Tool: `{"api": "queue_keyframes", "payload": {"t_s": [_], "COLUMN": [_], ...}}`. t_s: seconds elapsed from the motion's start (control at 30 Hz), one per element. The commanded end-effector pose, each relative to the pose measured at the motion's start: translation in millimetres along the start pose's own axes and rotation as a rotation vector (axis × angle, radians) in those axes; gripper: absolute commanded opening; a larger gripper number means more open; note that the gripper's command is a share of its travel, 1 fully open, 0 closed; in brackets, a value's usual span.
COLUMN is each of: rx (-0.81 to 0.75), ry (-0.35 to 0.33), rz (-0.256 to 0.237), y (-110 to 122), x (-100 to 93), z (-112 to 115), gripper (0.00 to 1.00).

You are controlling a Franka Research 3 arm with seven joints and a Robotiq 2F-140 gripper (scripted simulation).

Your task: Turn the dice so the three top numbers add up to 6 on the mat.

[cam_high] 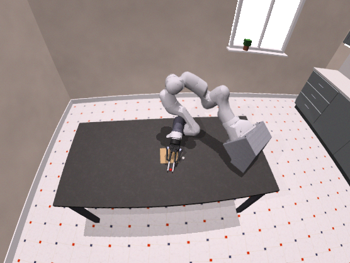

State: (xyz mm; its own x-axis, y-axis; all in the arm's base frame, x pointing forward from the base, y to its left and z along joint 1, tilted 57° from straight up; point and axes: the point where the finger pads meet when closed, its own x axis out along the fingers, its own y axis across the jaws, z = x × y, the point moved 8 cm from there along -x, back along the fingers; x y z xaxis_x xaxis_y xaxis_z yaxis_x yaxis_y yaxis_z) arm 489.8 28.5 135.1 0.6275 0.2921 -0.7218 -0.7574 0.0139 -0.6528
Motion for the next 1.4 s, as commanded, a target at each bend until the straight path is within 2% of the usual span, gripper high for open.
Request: {"api": "queue_keyframes", "payload": {"t_s": [0.0, 0.47, 0.87, 1.13, 1.37], "rx": [-0.004, -0.004, -0.004, -0.004, -0.004], "ry": [-0.003, -0.003, -0.003, -0.003, 0.003], "rz": [0.000, 0.000, 0.000, 0.000, 0.002], "y": [0, 0, 0, 0, 0], "x": [0.1, -1.0, -39.1, -49.3, -49.7], "z": [0, 0, 0, 0, 1], "gripper": [0.19, 0.19, 0.19, 0.19, 0.19]}}
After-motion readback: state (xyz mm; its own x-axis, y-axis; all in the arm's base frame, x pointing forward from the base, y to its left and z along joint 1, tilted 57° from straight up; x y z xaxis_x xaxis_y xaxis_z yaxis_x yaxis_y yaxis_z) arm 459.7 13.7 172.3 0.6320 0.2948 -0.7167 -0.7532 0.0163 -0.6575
